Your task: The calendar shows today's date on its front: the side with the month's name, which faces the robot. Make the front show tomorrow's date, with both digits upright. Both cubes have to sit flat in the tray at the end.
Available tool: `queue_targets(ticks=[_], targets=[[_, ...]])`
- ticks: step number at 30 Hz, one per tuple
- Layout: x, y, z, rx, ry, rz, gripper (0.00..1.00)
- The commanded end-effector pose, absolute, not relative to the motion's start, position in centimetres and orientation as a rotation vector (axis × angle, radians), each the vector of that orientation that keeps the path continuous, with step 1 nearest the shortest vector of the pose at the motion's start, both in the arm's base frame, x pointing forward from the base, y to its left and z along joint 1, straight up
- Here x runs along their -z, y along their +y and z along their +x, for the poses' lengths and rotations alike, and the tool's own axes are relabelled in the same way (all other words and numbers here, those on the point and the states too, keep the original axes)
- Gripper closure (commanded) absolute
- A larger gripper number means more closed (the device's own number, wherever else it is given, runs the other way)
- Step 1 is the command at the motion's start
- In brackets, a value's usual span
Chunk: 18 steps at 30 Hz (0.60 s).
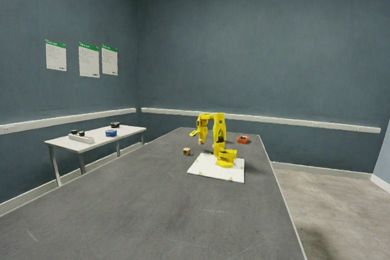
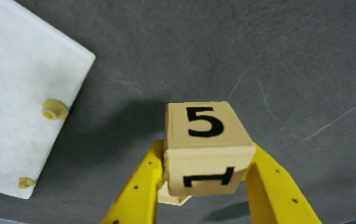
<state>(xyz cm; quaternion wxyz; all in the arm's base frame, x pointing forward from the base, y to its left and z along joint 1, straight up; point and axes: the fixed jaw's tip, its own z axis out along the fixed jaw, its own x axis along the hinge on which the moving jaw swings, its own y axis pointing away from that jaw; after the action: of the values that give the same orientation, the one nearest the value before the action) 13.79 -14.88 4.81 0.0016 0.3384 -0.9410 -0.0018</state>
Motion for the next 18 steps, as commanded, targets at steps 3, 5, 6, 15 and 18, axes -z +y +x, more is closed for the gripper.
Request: queue_targets(ticks=[3,5,6,15,18], targets=[[-4.61,-14.74,13.86,-0.006,-2.957,1.066,1.00],[-4.57,-14.74,13.86,-0.006,-2.957,1.066,1.00],[-4.57,-14.74,13.86,-0.006,-2.957,1.066,1.00],[-4.31,-14.74,13.86,-0.006,-2.957,1.066,1.00],[-4.10,-14.74,13.86,-0.006,-2.957,1.066,1.00]])
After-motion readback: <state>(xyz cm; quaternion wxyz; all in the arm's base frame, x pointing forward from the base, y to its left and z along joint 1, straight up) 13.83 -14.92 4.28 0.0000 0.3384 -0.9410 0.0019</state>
